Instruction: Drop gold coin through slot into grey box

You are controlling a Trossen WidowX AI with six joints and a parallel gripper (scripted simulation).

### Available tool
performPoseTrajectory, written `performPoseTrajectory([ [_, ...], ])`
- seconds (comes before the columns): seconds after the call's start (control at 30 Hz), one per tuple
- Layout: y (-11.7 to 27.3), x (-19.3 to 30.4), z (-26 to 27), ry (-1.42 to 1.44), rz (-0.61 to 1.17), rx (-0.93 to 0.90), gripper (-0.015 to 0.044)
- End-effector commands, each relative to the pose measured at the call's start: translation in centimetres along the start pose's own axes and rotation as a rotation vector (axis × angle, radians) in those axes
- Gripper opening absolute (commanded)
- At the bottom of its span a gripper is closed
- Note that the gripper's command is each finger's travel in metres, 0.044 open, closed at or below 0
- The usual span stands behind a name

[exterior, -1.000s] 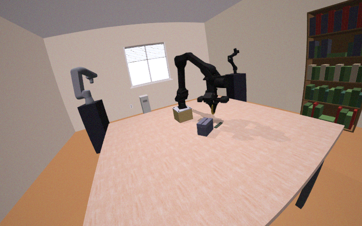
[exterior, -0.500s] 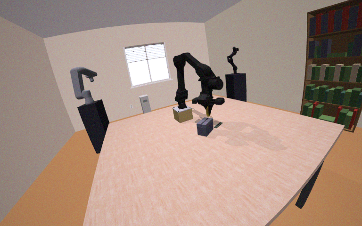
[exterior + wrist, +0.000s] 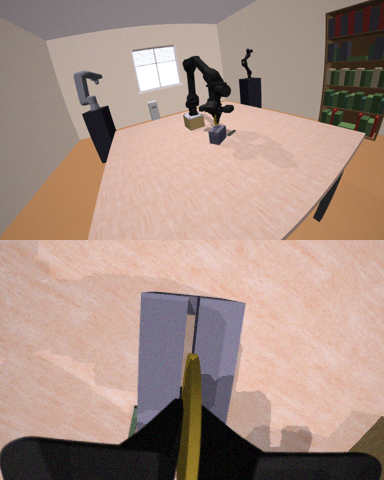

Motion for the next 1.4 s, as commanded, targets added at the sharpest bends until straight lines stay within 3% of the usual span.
performPoseTrajectory([
  [0.0,0.01,0.2,0.07,0.002,0.0,0.0,0.0],
  [1.37,-0.61,-0.18,-0.33,0.006,-0.001,0.0,0.0],
])
Point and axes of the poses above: the point midway between the two fingers, 35 mm back from their tips, its own y axis back along the fingers, its own z axis across the jaws, x = y × z, the point moved 7 cm from there along y, back along the fingers, and after that the axes turned 13 degrees about -y, right-handed, at the moved point
